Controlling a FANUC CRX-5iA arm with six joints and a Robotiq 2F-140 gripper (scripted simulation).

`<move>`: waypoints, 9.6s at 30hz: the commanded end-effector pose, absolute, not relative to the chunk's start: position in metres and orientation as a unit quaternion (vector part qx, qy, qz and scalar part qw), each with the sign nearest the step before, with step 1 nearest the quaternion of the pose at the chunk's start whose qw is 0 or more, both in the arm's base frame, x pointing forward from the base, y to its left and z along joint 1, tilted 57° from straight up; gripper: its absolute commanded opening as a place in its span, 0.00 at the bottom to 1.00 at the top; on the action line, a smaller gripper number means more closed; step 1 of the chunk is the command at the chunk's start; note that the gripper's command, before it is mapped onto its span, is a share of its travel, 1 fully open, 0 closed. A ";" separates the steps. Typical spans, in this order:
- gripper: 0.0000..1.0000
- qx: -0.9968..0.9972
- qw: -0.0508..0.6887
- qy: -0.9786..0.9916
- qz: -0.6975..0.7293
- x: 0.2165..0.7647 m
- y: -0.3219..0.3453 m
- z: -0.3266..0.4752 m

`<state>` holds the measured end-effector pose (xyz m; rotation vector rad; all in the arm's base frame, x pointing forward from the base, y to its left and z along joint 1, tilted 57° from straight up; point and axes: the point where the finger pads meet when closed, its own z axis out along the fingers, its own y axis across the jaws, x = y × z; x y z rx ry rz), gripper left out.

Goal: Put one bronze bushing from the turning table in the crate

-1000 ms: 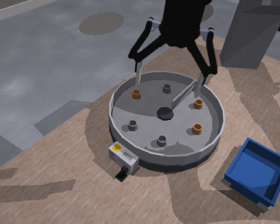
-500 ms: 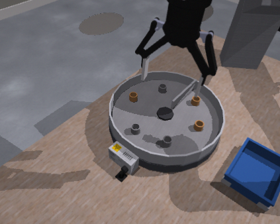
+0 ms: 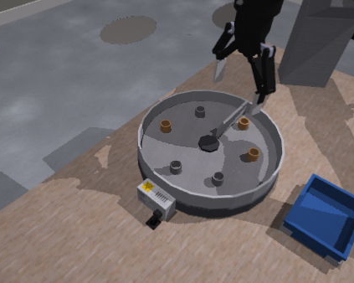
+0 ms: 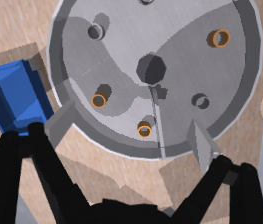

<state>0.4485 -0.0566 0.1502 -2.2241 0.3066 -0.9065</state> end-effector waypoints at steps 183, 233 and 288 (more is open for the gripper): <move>0.09 -0.821 0.409 0.311 -0.250 0.395 -0.017 0.060; 0.09 -0.821 0.409 0.311 -0.250 0.395 -0.017 0.060; 0.09 -0.821 0.409 0.311 -0.250 0.395 -0.017 0.060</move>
